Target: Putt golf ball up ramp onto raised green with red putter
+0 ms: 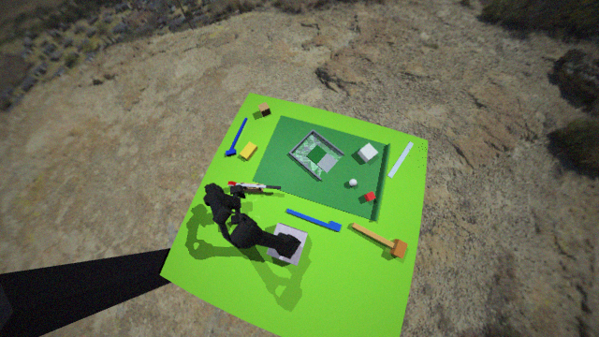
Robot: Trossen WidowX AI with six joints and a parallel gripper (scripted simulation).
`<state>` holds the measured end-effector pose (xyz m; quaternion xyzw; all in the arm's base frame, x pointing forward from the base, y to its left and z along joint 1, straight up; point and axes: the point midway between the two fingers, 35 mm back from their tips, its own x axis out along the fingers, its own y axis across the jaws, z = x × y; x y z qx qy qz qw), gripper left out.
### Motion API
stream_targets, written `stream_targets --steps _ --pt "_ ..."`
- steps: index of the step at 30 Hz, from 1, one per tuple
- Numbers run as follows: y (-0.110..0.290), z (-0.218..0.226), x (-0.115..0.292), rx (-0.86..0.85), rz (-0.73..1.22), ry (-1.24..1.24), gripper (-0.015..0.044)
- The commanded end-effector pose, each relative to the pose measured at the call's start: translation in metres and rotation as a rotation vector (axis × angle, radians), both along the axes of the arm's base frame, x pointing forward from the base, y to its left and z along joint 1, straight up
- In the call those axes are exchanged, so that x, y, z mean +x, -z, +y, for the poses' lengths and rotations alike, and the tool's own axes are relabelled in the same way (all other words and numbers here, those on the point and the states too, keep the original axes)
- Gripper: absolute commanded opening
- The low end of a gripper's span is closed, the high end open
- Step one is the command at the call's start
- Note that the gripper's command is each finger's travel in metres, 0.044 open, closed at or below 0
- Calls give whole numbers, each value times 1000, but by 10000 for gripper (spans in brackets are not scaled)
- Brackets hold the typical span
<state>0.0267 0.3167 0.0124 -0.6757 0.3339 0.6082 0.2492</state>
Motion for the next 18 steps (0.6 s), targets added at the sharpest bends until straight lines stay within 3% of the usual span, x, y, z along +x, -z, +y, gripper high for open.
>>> stream_targets --steps 1,4,18 --pt "-16 6 59 163 54 147 440" --pt "-33 3 104 269 48 253 440" --pt "-37 -90 172 391 153 262 440"
